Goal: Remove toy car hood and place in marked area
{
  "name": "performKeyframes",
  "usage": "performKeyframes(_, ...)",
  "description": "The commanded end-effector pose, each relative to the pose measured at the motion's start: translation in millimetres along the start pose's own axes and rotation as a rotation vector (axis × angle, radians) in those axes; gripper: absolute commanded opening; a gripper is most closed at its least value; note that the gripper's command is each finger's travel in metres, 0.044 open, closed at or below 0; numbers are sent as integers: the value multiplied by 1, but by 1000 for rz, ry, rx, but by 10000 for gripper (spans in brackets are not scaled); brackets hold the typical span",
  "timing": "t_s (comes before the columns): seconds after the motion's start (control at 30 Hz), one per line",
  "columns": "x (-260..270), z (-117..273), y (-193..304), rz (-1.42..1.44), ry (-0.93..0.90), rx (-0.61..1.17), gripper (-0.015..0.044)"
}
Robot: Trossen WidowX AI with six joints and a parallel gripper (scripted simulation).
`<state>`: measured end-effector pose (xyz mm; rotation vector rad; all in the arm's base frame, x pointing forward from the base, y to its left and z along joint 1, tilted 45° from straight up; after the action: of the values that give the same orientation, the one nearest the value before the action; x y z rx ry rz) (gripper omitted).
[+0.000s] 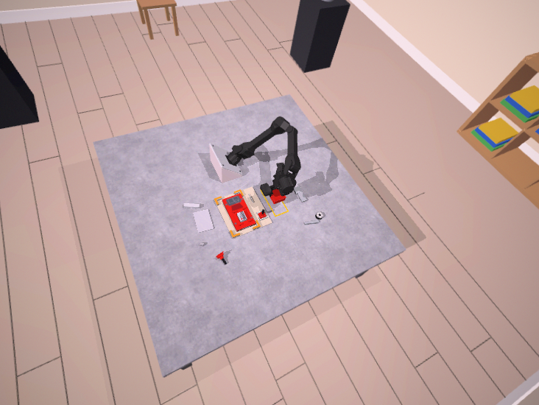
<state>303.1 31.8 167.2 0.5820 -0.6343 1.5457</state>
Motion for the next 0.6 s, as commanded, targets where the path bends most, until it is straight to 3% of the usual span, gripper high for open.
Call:
performKeyframes(0.0,0,-4,1,-6,-4,2,0)
performKeyframes(0.57,1,-19,1,-5,-5,2,0)
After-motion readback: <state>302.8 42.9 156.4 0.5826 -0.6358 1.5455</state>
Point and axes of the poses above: the point midway between the two fingers, 35 mm back from their tips, its own z axis back along the fingers, its own x axis across the jaws, y = z × x, the point moved 5 cm from there along z, back along the fingers, and after that the axes turned 2 degrees about z, right-handed, at the moved point
